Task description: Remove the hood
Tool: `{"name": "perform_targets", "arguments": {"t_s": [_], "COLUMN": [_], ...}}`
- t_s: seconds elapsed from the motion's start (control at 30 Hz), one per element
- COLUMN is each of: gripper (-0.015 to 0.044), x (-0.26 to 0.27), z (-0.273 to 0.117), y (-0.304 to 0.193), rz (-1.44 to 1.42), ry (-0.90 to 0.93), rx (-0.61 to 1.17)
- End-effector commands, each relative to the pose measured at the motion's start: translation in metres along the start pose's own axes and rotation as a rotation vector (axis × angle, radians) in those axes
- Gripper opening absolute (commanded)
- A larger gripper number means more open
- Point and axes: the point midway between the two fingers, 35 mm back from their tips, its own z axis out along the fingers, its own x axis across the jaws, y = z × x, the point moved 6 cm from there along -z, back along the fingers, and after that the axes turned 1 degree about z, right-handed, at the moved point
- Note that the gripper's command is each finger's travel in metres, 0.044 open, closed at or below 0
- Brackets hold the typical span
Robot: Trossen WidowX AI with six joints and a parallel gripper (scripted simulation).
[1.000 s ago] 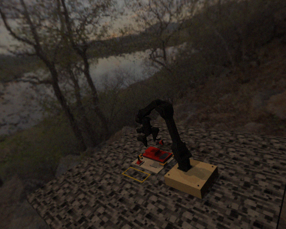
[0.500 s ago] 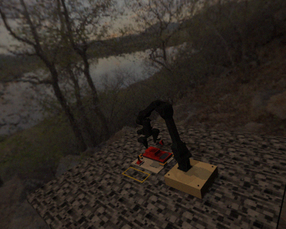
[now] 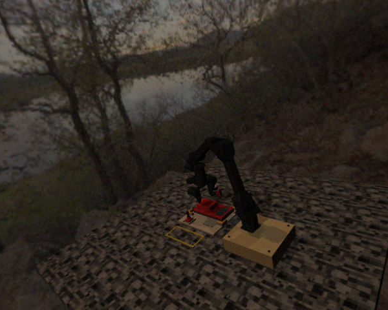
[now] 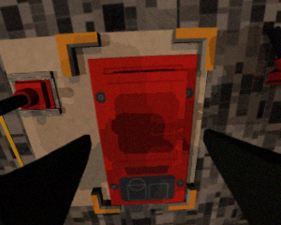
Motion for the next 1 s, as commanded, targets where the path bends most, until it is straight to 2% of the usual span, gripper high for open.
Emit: {"name": "perform_targets", "arguments": {"t_s": [0.0, 0.97], "gripper": [0.0440, 0.0440], "x": [0.000, -0.001], "z": [0.004, 0.024], "y": [0.000, -0.001], "rz": [-0.005, -0.005], "ry": [-0.003, -0.003], "rx": [0.002, 0.003]}}
